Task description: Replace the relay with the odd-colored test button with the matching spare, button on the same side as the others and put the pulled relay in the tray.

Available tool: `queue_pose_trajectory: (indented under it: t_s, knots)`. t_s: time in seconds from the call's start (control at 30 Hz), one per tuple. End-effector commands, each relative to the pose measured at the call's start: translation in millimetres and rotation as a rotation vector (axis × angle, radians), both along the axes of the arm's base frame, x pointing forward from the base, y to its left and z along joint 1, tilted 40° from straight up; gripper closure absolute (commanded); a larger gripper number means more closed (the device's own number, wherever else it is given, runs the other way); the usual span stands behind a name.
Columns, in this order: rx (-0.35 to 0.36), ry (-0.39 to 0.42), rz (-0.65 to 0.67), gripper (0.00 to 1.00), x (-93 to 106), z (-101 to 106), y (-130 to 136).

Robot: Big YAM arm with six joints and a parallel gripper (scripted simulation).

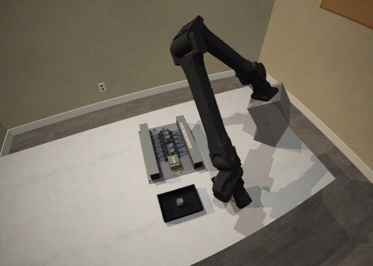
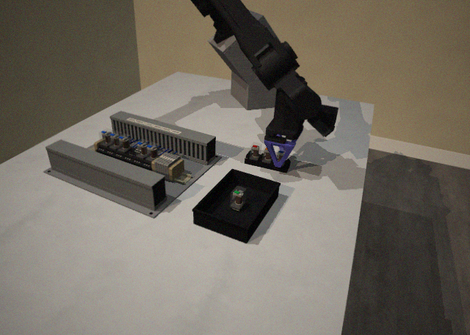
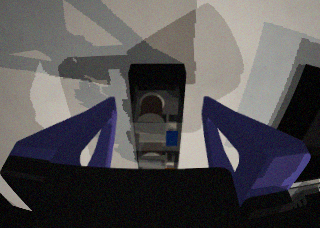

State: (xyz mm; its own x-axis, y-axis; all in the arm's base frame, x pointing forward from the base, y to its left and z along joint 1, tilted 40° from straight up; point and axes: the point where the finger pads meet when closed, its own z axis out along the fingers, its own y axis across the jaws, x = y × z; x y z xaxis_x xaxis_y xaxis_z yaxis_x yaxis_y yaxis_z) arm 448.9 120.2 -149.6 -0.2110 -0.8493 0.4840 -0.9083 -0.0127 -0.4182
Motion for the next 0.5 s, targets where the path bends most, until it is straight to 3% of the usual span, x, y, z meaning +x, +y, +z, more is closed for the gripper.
queue_pose_trajectory:
  t_s: [0.0, 0.47]
  knots:
    - [0.014, -0.017, 0.026, 0.41, 1.6, 14.3, 15.7]
    - [0.012, -0.014, 0.026, 0.41, -1.4, 13.5, 14.9]
